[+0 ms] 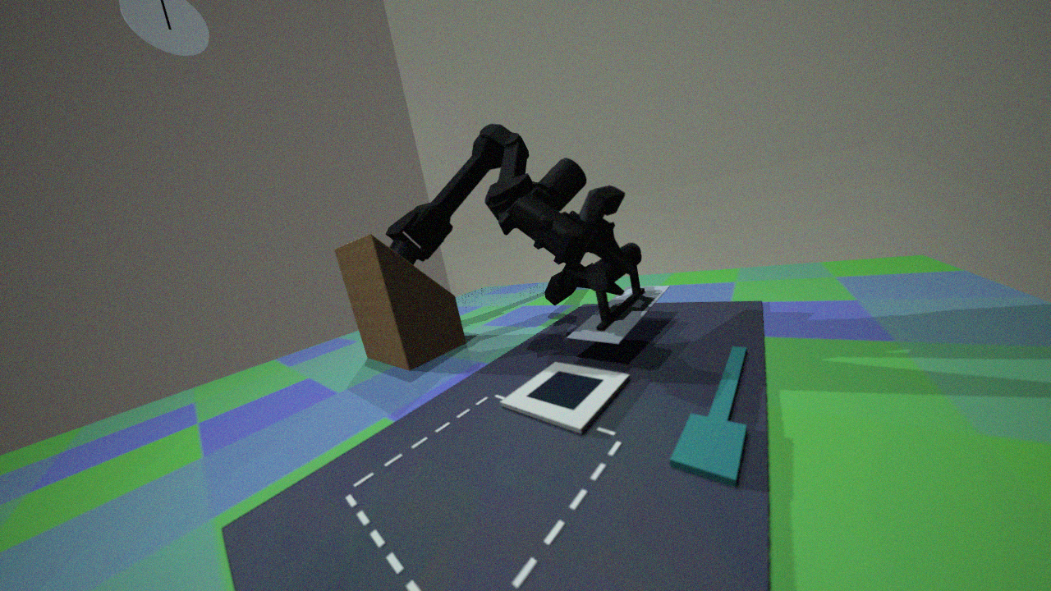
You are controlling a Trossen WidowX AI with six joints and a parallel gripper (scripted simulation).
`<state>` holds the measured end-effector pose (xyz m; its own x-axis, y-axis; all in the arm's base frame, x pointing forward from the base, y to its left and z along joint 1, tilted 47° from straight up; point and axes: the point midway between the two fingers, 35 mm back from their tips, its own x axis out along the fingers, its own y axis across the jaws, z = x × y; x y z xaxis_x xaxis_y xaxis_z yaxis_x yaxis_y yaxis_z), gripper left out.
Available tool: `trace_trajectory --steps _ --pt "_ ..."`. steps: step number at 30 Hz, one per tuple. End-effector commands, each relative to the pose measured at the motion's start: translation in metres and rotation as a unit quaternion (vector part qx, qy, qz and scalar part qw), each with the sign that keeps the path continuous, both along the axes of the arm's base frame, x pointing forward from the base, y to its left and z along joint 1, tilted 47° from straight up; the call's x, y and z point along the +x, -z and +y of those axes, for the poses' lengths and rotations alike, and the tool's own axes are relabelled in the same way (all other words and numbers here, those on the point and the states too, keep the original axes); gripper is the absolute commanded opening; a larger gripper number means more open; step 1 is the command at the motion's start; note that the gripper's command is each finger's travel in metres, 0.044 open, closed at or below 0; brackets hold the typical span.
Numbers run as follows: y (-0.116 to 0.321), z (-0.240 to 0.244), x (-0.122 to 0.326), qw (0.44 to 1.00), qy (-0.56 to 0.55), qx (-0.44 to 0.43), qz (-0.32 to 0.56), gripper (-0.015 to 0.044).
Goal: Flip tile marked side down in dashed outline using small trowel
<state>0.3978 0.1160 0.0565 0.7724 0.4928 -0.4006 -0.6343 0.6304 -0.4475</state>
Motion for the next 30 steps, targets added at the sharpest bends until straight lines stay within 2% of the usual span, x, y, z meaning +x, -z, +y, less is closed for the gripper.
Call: trace_trajectory --steps 1,30 --pt "0.002 -0.001 0.002 1.0 0.003 -0.001 -0.006 0.0" --pt "0.035 0.016 0.006 1.0 0.003 0.0 -0.005 0.0"
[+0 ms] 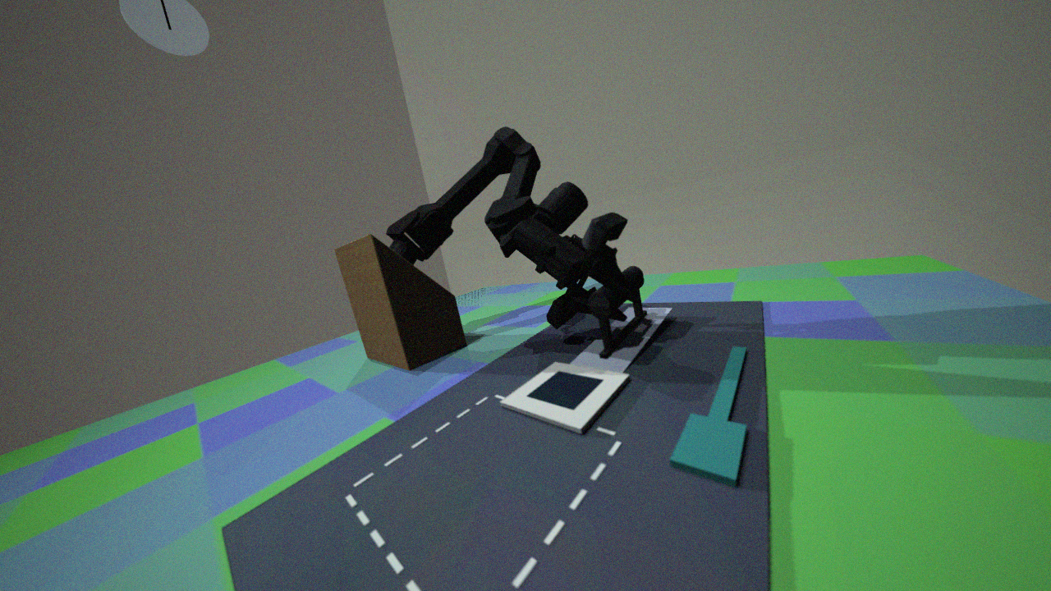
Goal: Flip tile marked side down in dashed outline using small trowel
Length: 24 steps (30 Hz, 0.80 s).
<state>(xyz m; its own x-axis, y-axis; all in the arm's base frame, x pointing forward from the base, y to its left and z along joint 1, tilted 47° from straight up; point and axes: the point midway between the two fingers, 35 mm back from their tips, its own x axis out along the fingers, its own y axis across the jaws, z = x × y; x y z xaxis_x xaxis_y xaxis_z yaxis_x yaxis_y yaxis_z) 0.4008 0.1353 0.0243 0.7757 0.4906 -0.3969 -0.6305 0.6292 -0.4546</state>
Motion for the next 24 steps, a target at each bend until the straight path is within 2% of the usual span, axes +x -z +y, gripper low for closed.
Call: trace_trajectory --steps 1,24 --pt "0.004 -0.004 0.003 1.0 0.003 0.002 -0.002 0.0" --pt "0.031 -0.03 0.001 1.0 0.003 0.001 -0.001 0.0"
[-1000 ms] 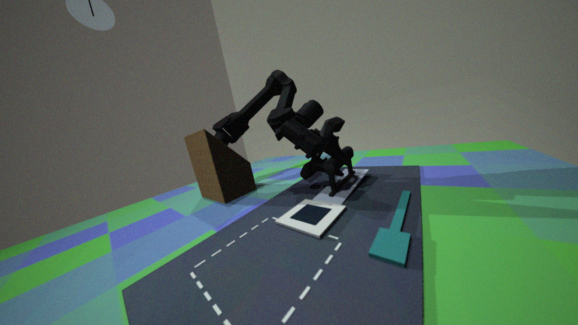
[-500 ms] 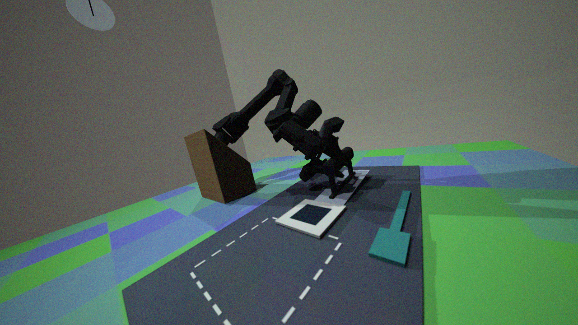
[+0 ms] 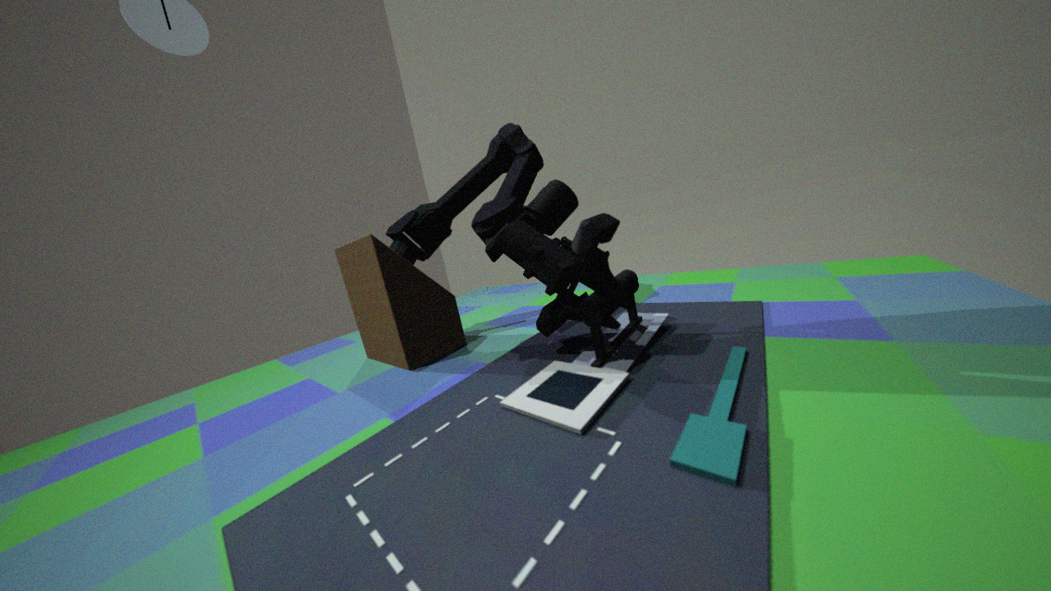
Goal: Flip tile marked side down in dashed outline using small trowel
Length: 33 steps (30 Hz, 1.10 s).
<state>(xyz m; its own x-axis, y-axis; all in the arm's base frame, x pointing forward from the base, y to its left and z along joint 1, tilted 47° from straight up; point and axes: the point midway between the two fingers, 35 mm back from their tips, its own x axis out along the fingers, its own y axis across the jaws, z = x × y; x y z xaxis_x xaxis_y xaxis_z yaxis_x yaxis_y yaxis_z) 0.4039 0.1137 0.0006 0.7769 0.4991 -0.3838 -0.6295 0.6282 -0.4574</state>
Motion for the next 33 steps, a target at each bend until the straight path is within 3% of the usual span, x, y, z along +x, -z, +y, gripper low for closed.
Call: trace_trajectory --steps 1,33 --pt "0.009 -0.01 -0.002 1.0 0.006 -0.003 0.005 0.0" --pt "-0.007 -0.047 -0.003 0.998 0.006 -0.056 0.005 0.0"
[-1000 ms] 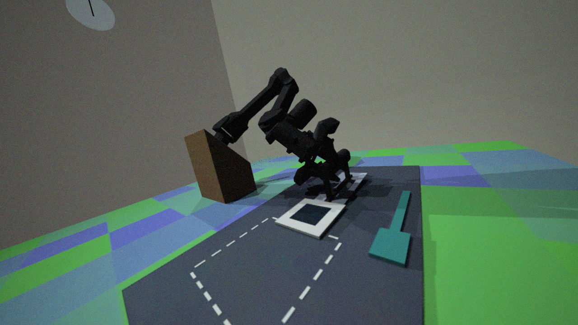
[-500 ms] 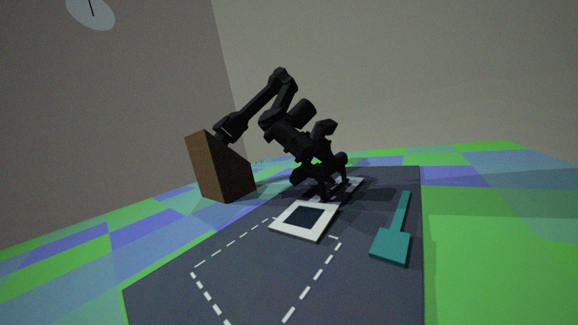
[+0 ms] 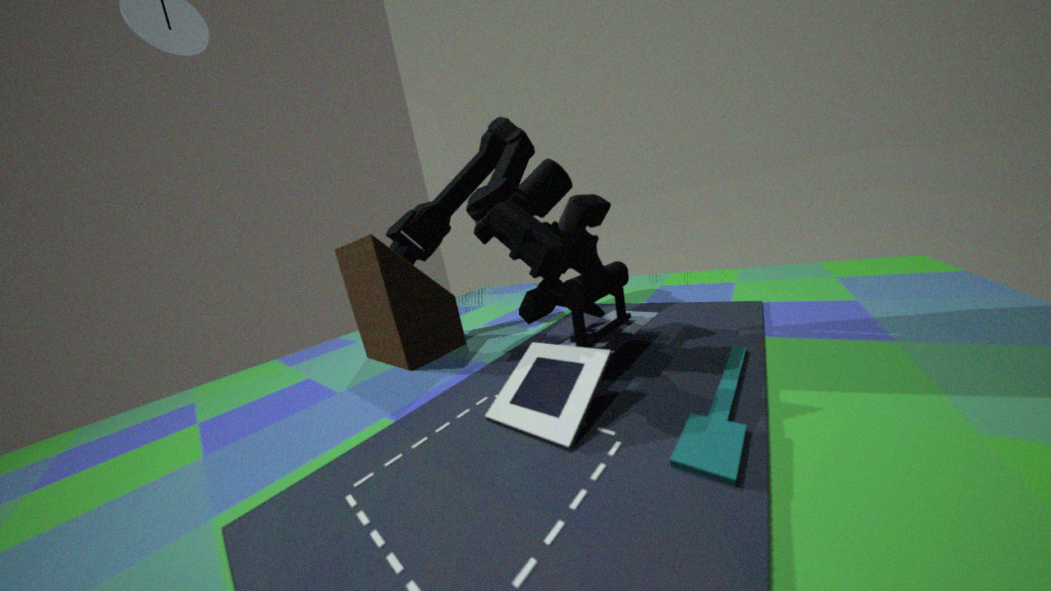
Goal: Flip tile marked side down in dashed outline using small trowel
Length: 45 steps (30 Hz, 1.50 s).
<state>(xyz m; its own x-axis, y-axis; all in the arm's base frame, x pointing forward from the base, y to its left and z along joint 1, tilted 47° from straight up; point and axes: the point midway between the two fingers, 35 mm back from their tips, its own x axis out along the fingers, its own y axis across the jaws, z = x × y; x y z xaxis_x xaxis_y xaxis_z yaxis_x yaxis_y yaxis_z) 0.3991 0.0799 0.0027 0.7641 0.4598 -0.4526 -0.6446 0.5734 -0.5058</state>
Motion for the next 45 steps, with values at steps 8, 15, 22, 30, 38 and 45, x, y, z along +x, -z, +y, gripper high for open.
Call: trace_trajectory --steps 8,15,22,30,38,45 --pt "-0.003 -0.03 0.002 1.0 0.009 -0.004 -0.007 0.0" --pt "0.002 -0.044 0.001 1.0 0.009 -0.005 -0.007 0.0" --pt "0.009 -0.056 0.001 1.0 0.009 -0.005 -0.007 0.0" --pt "0.021 -0.069 0.001 1.0 0.009 -0.006 -0.007 0.0" --pt "0.034 -0.077 0.0 1.0 0.009 -0.006 -0.008 0.0" --pt "0.039 -0.079 0.0 1.0 0.009 -0.006 -0.008 0.0"
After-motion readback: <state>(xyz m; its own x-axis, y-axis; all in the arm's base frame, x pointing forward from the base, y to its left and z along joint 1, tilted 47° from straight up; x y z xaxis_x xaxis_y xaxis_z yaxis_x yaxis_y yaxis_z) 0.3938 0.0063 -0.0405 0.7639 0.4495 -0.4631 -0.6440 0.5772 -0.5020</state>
